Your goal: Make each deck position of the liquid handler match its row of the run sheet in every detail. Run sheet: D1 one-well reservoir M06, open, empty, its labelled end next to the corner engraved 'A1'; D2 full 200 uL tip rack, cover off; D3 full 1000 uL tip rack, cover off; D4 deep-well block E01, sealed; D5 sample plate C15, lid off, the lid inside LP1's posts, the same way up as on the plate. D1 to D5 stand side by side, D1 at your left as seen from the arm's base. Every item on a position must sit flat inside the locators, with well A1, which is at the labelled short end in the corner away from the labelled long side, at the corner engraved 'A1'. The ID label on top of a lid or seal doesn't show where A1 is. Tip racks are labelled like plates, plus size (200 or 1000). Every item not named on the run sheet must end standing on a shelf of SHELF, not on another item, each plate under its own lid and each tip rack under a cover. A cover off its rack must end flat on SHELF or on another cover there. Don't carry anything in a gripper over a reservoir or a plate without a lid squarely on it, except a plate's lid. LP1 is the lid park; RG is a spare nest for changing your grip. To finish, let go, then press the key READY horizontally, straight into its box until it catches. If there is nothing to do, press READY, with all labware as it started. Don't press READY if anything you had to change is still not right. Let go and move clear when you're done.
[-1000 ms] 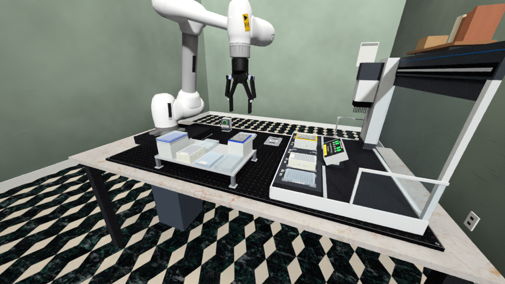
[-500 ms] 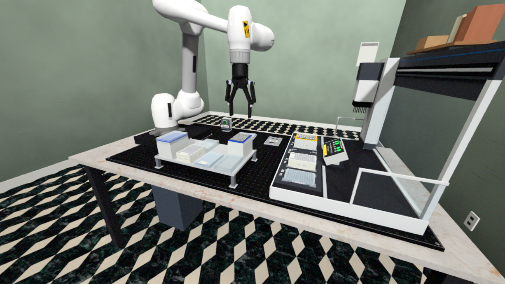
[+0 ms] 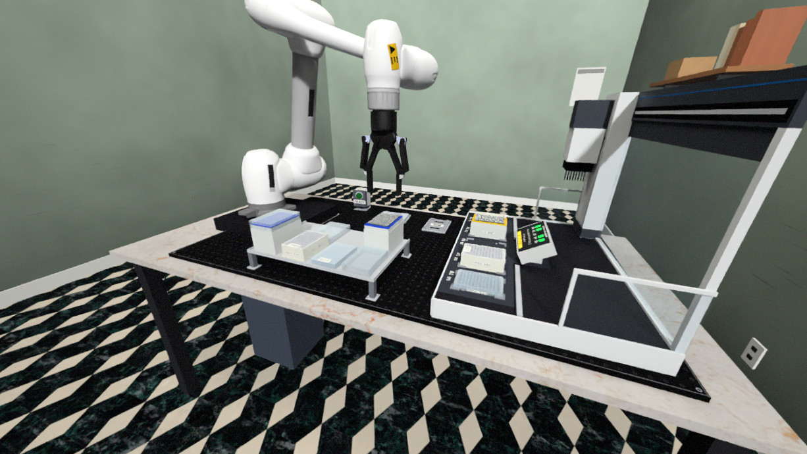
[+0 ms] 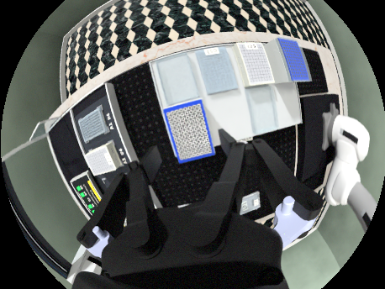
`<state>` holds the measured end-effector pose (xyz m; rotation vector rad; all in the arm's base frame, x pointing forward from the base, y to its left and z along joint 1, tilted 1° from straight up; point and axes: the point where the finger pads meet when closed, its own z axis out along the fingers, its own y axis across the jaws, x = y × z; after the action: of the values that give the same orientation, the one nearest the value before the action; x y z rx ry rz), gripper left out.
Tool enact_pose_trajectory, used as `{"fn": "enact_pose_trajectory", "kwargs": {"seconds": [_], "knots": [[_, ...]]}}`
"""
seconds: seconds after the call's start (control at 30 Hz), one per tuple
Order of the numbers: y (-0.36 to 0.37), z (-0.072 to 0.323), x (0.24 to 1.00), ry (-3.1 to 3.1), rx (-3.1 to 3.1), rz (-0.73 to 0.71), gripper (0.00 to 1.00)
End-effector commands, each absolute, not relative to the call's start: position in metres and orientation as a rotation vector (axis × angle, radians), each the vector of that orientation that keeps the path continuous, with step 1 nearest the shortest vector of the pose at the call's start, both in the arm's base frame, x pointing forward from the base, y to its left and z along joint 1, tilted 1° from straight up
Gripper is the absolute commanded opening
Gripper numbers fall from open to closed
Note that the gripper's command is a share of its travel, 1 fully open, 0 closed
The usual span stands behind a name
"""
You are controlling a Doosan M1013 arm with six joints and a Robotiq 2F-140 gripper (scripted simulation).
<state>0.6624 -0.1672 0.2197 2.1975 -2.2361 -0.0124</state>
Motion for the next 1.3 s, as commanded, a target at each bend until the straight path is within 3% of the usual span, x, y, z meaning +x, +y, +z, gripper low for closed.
{"fn": "enact_pose_trajectory", "kwargs": {"seconds": [0.0,1.27], "knots": [[-0.167,0.216,0.663,-2.237,2.198,-0.011,0.66],[-0.167,0.162,0.662,-2.237,2.198,-0.011,0.66]]}}
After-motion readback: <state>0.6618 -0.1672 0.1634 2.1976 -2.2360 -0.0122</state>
